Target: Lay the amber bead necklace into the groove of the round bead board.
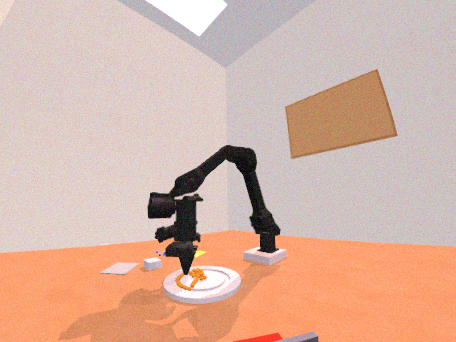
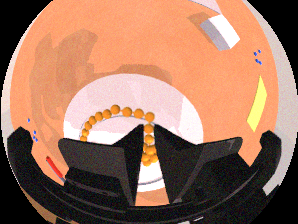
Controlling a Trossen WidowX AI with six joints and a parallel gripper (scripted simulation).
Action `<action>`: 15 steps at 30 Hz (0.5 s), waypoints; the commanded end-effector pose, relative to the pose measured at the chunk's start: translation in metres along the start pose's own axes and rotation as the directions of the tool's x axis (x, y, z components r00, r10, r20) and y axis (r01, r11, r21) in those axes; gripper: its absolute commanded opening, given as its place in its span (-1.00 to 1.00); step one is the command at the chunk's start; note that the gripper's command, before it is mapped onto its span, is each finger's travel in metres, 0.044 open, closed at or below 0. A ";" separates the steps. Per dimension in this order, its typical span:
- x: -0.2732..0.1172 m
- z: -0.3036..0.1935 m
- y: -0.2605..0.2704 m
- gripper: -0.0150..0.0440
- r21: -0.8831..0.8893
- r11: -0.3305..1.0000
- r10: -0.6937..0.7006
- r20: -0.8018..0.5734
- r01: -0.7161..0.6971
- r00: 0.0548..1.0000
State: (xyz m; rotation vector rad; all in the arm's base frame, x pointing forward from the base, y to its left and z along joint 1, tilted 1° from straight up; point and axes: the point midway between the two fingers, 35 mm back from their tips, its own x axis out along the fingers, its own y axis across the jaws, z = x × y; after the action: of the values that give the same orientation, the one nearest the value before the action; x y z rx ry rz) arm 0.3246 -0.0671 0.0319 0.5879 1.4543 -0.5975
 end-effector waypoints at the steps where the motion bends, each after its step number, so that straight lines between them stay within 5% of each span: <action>1: 0.000 0.000 0.000 -0.49 0.000 1.000 0.000 -0.001 0.000 1.000; 15: -0.006 0.000 0.000 -0.49 0.006 1.000 0.003 0.001 -0.003 1.000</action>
State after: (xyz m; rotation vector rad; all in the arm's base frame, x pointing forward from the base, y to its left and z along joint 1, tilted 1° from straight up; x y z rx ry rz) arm 0.3243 -0.0670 0.0329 0.5878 1.4557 -0.5978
